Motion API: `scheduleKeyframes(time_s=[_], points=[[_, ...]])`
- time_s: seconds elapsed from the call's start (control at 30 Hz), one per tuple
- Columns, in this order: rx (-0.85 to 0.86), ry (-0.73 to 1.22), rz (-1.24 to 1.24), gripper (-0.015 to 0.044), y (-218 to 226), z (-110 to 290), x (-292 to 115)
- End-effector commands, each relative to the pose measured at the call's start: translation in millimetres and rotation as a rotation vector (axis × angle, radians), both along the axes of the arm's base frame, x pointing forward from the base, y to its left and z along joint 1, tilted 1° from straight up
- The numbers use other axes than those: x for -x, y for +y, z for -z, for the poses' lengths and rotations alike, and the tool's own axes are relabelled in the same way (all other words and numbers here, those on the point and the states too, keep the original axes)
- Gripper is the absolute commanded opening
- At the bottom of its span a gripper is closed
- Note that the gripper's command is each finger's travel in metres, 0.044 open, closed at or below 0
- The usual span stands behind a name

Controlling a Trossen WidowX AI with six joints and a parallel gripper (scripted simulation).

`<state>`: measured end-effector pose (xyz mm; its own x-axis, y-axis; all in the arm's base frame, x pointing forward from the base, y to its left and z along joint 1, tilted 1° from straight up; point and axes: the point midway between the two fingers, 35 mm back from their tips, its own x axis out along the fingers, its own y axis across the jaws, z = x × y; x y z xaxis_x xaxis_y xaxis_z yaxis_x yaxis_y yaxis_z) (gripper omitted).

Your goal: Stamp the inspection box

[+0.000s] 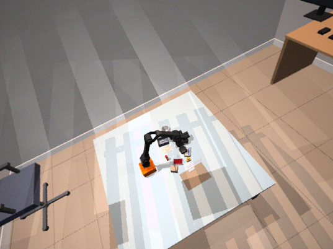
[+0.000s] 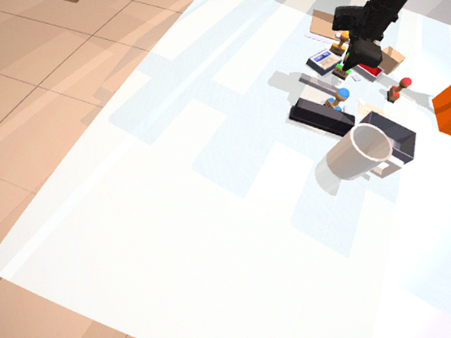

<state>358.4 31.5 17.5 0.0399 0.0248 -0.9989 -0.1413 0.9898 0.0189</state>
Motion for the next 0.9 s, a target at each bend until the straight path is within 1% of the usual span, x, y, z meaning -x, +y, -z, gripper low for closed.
scheduleKeyframes(time_s=[0.0, 0.87], points=[[0.002, 0.002, 0.0, 0.0, 0, -2, 0], [0.004, 0.002, 0.0, 0.0, 0, -14, 0]])
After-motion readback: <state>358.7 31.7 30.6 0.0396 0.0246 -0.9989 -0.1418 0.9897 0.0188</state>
